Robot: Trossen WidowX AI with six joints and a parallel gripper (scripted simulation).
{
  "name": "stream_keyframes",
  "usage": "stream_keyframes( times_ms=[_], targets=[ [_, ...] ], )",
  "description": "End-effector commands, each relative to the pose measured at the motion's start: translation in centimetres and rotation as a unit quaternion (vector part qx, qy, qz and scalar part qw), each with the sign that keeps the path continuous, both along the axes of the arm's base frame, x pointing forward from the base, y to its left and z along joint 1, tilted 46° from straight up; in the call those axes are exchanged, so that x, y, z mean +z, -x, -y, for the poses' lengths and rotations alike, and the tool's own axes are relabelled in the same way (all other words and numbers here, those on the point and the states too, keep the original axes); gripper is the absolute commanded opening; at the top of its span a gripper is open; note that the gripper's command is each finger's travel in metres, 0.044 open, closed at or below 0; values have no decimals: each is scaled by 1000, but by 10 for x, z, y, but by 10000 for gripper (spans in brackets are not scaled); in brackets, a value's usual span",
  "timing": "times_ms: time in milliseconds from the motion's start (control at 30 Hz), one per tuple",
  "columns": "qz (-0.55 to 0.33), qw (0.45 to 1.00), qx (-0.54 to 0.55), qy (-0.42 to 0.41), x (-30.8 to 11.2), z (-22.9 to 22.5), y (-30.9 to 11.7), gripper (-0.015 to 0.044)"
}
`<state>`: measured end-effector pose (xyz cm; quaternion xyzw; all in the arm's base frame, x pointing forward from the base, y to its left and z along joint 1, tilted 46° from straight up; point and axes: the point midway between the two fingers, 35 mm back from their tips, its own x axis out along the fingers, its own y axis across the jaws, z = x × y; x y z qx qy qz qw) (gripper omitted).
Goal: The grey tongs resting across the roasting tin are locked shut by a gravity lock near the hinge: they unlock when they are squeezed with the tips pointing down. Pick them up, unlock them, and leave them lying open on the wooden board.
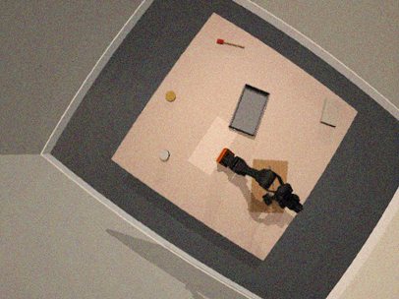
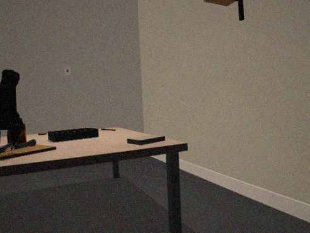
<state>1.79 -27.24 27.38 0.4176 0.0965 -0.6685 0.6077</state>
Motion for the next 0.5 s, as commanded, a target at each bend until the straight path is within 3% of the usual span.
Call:
stream_keyframes(
  times_ms=[0,467],
  targets=[
    [0,1000,0,0,0,0,0,440],
    [-18,997,8,-72,-9,-45,84,440]
  ],
)
